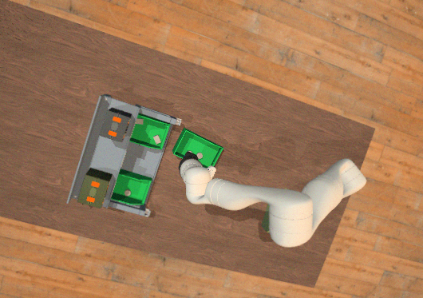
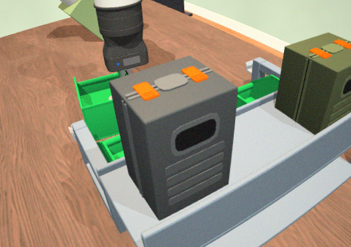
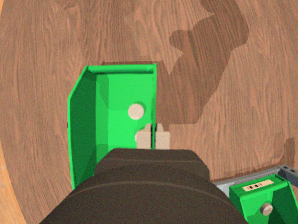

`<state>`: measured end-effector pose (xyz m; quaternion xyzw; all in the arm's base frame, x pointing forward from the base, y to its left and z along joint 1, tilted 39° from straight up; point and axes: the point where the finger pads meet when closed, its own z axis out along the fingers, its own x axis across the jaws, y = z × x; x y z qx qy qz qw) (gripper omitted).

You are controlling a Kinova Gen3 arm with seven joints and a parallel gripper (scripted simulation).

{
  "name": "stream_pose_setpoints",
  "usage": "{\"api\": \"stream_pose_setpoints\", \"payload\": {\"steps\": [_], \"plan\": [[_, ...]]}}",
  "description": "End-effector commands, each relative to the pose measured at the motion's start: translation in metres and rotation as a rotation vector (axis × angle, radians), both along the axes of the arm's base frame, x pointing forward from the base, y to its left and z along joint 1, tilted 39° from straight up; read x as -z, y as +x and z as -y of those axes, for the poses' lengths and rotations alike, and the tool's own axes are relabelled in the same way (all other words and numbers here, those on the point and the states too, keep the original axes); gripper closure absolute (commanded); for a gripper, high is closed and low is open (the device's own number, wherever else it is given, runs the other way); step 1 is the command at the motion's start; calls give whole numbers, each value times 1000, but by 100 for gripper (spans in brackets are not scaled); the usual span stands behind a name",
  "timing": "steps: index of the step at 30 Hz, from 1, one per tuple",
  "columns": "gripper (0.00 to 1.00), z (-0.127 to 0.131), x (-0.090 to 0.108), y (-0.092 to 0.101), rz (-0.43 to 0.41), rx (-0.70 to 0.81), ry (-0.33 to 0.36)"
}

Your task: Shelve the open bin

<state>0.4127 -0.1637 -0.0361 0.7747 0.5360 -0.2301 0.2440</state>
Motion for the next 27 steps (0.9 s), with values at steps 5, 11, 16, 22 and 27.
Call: {"api": "stream_pose_setpoints", "payload": {"steps": [5, 11, 16, 22, 27], "plan": [[100, -1, 0, 1, 1, -1, 1], [100, -1, -1, 1, 1, -1, 0], [100, -3, -4, 1, 1, -1, 1], [100, -7, -8, 2, 1, -1, 0], [100, -9, -11, 2, 1, -1, 0]]}}
